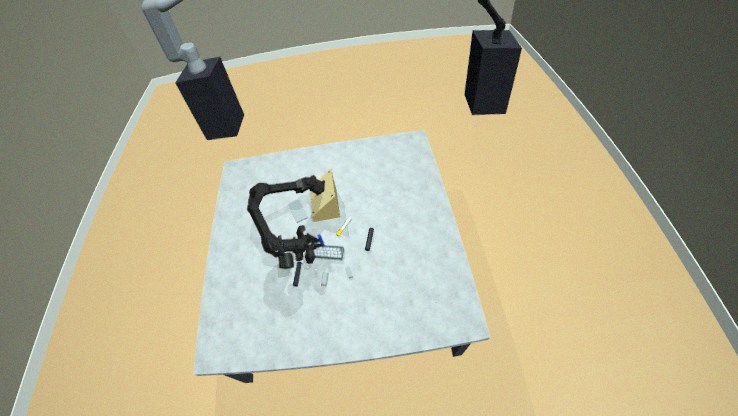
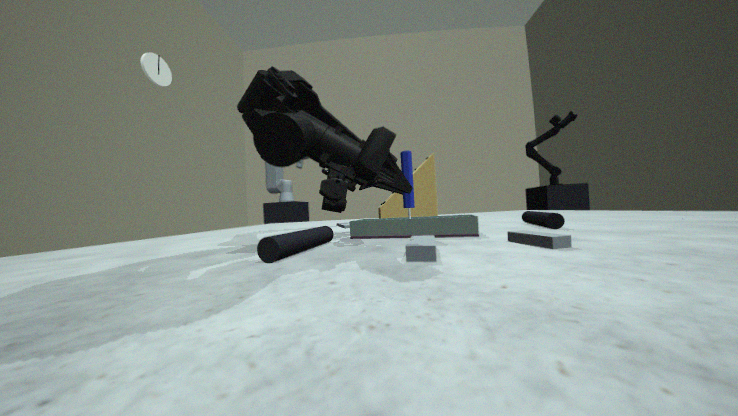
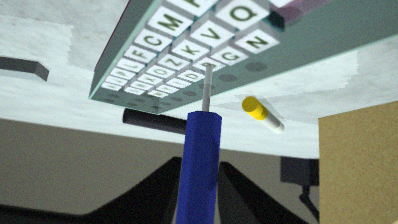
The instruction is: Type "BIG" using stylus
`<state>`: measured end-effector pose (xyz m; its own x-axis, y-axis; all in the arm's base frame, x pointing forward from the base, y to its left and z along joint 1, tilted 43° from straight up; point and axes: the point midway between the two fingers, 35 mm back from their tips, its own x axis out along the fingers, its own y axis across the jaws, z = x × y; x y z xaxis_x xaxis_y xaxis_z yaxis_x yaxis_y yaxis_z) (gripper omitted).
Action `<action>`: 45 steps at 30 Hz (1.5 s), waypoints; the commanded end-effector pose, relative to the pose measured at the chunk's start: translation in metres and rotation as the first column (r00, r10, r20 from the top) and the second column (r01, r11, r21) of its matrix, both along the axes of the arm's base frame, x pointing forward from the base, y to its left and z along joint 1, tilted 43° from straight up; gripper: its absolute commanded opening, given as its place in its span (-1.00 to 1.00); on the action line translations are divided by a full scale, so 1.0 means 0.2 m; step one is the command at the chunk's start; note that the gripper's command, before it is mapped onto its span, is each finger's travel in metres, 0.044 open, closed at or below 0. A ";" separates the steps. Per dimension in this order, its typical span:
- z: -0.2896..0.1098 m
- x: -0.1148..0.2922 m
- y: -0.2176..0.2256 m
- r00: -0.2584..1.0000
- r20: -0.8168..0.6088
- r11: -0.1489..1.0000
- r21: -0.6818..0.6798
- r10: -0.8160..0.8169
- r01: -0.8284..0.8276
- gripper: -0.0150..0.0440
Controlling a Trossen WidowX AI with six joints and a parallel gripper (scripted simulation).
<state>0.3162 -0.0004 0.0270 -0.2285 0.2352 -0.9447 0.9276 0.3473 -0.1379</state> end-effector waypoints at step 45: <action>0.03 -0.01 0.26 1.000 -0.003 1.000 0.003 0.003 -0.003 -0.49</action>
